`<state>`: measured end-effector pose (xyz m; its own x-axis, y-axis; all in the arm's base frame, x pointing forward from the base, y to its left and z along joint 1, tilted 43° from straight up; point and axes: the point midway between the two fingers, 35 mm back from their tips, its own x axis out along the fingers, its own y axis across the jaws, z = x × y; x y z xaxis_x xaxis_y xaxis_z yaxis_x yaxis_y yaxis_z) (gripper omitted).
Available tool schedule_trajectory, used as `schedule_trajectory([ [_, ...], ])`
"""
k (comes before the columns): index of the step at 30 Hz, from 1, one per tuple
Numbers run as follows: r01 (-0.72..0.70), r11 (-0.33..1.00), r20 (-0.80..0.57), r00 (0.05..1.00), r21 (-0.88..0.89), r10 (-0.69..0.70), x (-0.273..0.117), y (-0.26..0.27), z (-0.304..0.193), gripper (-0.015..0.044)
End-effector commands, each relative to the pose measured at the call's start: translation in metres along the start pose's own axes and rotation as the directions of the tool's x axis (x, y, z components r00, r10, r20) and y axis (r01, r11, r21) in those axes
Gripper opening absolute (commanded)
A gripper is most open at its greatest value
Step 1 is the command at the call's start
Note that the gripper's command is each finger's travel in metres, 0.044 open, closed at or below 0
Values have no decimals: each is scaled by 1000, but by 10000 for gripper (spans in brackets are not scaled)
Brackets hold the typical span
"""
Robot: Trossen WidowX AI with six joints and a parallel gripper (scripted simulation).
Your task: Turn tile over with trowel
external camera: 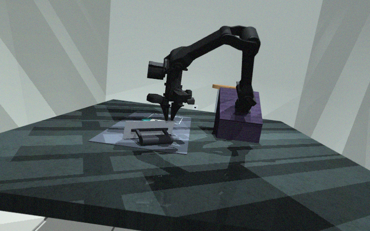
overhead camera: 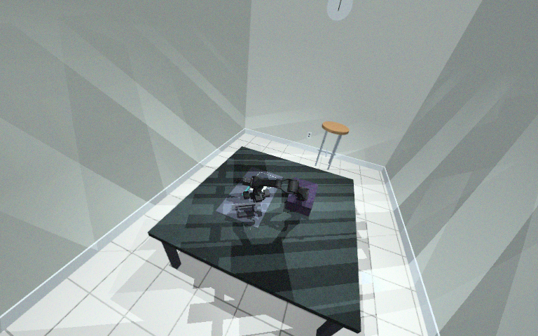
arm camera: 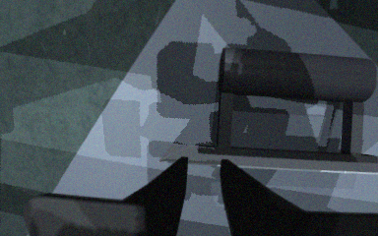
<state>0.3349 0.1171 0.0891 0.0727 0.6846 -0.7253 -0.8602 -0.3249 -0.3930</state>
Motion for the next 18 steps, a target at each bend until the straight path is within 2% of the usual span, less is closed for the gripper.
schedule_trajectory([
  [1, -1, 1000, 1, 1000, 4, 1, 2, 0, -1, 100],
  [18, -2, 1000, 0, 1000, 4, 2, -1, 0, -19, 100],
])
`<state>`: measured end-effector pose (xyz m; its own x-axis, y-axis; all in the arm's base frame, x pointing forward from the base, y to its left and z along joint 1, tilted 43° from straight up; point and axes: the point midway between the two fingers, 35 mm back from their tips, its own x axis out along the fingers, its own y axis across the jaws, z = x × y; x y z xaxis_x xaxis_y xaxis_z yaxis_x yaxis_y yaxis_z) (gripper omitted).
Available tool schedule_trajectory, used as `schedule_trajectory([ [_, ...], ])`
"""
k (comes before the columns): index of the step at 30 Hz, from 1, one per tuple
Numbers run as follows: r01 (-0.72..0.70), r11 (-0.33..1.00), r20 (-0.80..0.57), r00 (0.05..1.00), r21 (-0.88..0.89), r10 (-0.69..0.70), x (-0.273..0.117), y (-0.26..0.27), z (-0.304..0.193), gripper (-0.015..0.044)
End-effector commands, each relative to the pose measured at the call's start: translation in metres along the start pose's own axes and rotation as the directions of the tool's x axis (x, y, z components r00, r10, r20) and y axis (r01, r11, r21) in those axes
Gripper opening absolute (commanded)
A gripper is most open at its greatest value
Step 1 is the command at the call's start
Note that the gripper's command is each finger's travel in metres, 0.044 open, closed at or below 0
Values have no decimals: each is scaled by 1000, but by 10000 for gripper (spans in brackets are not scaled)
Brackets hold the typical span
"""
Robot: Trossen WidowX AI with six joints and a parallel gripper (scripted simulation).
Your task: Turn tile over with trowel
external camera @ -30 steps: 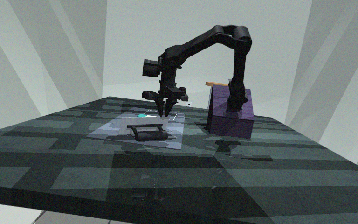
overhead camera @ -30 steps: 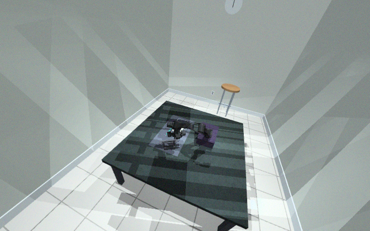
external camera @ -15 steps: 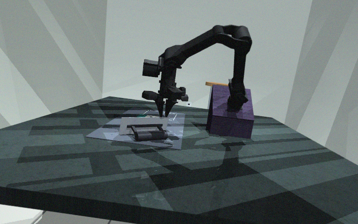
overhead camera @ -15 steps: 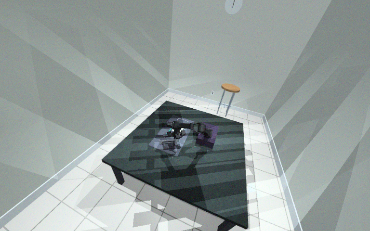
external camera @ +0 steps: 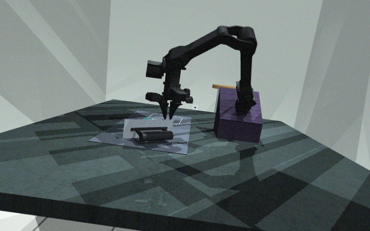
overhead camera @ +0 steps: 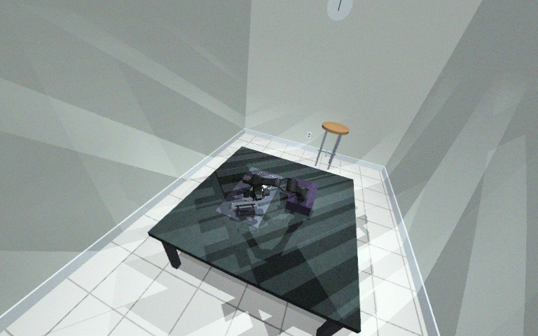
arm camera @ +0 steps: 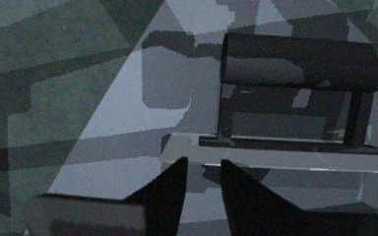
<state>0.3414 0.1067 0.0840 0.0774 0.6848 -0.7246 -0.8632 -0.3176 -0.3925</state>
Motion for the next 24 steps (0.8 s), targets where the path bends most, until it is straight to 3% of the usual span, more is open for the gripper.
schedule_trajectory([
  [1, -6, 1000, 2, 1000, -3, 6, 2, 0, -11, 100],
  [24, -6, 1000, 0, 1000, -4, 6, 19, 0, -58, 100],
])
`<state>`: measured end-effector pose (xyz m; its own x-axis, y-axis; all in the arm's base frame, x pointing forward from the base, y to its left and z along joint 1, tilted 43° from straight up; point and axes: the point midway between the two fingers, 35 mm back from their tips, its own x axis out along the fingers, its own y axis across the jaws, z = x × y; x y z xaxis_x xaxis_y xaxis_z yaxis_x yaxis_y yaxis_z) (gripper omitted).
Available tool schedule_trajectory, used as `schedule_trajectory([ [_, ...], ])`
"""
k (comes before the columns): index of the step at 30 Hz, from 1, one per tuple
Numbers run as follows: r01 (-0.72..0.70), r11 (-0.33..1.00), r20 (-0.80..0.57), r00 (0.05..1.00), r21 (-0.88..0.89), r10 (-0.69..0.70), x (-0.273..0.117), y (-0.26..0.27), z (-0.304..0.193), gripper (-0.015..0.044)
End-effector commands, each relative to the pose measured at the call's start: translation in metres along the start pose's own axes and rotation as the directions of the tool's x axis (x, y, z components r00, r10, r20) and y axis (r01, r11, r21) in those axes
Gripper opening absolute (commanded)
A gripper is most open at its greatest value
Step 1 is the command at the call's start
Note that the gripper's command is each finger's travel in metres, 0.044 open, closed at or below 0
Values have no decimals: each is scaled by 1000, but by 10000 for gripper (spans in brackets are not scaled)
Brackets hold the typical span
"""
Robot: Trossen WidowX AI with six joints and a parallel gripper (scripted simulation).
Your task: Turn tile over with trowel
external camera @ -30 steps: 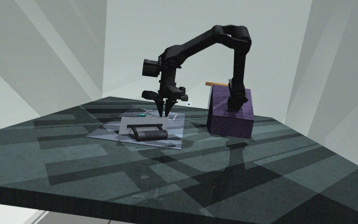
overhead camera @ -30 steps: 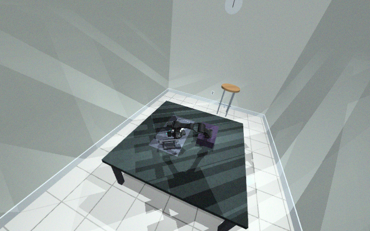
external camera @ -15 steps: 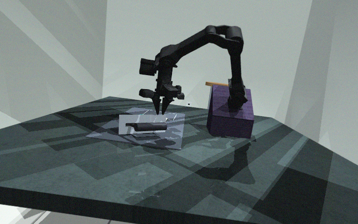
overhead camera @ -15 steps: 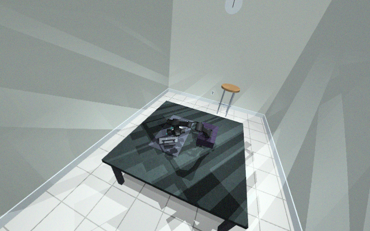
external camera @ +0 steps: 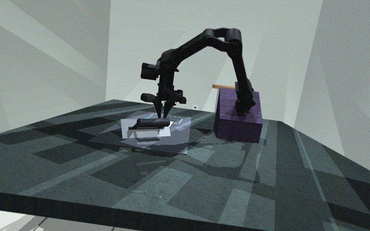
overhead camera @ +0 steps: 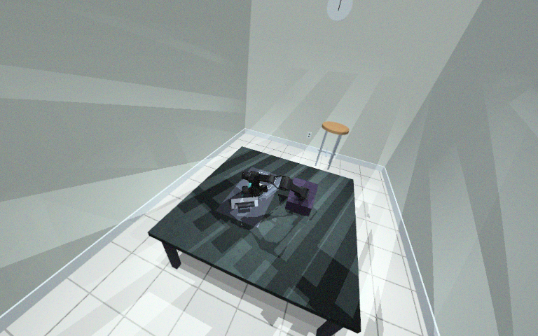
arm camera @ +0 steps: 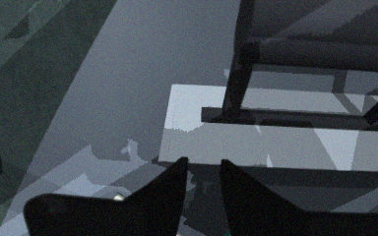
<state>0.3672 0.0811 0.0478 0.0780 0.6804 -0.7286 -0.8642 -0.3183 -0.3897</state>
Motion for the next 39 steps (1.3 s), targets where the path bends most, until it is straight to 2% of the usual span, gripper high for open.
schedule_trajectory([
  [1, -3, 1000, 6, 1000, -5, 3, 8, 0, -9, 100],
  [8, 1, 1000, 0, 1000, -1, -1, 2, 0, -4, 100],
  [13, -3, 1000, 6, 1000, -5, 3, -23, 1, 0, 100],
  [26, -12, 1000, 5, 1000, 5, 12, -20, 3, -1, 100],
  [29, -12, 1000, 5, 1000, 28, 12, -21, 2, -1, 179],
  [32, -12, 992, 5, 1000, 125, 11, -22, -3, -1, 258],
  [39, -11, 933, 5, 1000, 359, 10, -26, -15, 0, 270],
])
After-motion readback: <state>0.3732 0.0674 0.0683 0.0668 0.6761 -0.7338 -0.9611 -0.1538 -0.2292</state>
